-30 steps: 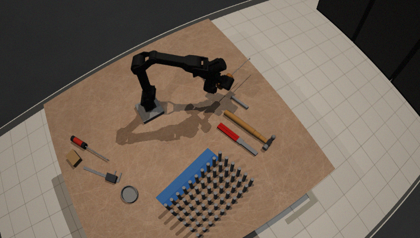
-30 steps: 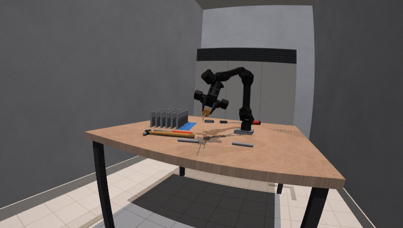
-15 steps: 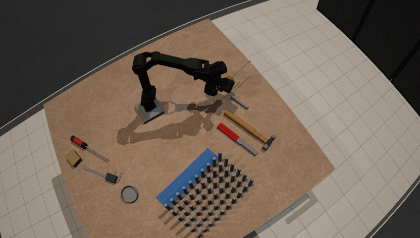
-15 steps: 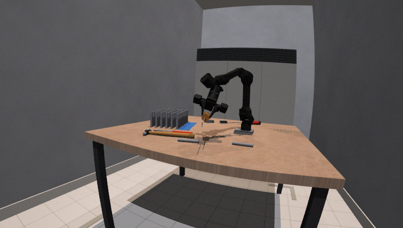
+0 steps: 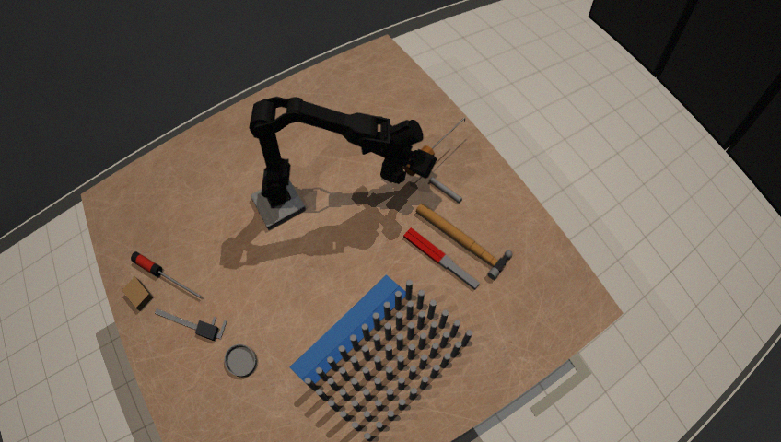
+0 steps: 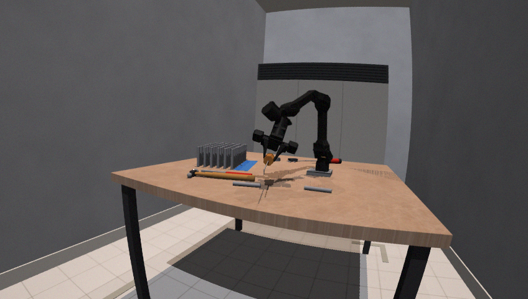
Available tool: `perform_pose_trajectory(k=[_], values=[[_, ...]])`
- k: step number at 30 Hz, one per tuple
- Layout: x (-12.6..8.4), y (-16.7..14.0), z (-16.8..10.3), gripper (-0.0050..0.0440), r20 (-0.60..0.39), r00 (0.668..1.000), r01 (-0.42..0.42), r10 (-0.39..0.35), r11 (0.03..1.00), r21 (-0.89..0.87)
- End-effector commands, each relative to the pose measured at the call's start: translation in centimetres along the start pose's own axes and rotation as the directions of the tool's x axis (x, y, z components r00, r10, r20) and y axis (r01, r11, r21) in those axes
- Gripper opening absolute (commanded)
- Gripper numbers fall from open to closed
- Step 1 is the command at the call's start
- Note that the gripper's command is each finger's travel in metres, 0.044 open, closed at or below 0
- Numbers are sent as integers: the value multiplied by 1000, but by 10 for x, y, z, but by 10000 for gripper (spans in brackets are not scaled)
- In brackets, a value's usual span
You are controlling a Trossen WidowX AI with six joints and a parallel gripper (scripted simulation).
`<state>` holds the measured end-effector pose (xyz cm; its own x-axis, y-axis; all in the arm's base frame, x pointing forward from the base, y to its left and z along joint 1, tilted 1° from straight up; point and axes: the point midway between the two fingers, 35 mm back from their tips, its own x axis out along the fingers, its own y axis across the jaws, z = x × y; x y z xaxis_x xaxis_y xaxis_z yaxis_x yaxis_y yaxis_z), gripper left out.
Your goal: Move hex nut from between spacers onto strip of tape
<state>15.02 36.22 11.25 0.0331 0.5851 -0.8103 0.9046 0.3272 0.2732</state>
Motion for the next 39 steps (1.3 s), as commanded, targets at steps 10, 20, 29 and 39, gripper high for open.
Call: perform_pose_trajectory(k=[10, 20, 29, 39], values=[[12, -1, 4, -50, -23, 1000, -14, 14, 1000, -12], [21, -5, 10, -50, -26, 1000, -18, 17, 1000, -13], [33, -10, 20, -50, -24, 1000, -15, 15, 1000, -13], [43, -15, 28, -50, -23, 1000, -14, 14, 1000, -12]])
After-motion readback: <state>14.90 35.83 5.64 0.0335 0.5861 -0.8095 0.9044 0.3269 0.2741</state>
